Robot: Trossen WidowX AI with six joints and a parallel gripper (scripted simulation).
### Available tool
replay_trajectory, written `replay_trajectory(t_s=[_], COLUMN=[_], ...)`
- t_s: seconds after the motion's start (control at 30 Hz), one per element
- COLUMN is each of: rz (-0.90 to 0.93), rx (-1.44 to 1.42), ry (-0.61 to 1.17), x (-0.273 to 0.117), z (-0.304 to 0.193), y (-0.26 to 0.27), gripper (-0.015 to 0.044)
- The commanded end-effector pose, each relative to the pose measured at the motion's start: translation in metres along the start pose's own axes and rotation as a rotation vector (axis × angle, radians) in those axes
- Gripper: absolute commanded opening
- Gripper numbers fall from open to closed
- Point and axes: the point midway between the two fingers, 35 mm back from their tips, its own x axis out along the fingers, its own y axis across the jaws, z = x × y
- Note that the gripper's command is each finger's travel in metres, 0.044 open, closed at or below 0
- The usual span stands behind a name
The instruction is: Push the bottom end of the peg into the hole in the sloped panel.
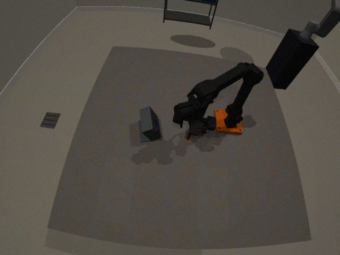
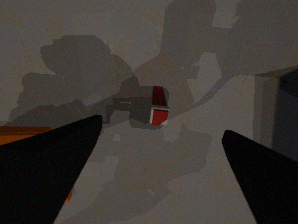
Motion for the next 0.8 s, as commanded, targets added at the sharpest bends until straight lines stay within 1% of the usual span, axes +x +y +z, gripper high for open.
replay_trajectory(t_s=[0.0,0.77], rz=[0.007,0.007], rx=[-0.006,-0.006], ry=[0.000,0.000], x=[0.007,0.045], z=[0.000,0.000], y=[0.001,0.001], gripper=[0.0440,0.0440])
